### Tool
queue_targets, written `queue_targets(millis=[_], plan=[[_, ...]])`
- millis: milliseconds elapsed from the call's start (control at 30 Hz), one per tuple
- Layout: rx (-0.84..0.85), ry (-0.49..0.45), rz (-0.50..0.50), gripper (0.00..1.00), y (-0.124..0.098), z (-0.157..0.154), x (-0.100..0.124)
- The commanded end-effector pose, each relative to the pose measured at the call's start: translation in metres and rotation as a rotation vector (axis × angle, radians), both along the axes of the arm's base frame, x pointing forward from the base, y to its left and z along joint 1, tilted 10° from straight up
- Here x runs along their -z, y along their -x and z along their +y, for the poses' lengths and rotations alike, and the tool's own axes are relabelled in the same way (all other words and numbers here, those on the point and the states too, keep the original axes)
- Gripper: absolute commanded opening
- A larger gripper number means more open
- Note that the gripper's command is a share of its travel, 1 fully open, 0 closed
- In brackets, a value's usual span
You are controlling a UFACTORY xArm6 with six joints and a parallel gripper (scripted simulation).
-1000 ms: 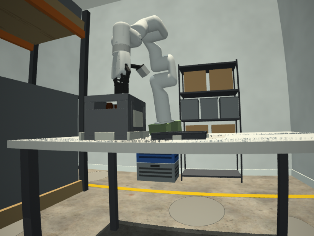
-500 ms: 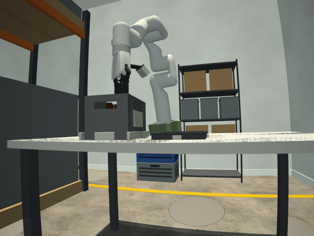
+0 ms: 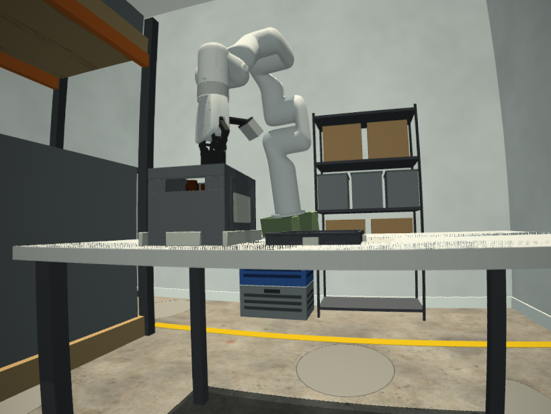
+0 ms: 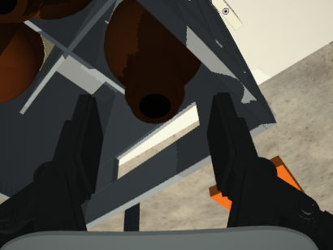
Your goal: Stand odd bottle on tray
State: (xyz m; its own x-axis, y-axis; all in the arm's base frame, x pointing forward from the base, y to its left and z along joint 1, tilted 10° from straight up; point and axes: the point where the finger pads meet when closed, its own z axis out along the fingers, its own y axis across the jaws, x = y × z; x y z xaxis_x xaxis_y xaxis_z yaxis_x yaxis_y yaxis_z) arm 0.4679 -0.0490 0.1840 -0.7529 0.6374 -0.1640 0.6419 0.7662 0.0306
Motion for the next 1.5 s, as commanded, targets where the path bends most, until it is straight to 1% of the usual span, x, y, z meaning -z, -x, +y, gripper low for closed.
queue_targets(millis=[0,533,967,1467], plan=[[0.000,0.000,-0.004,0.65,-0.002,0.000,0.003],[0.000,0.000,-0.004,0.65,-0.005,-0.002,0.020],[0.000,0.000,-0.004,0.65,-0.005,-0.002,0.026],[0.000,0.000,-0.004,0.65,-0.005,-0.002,0.027]])
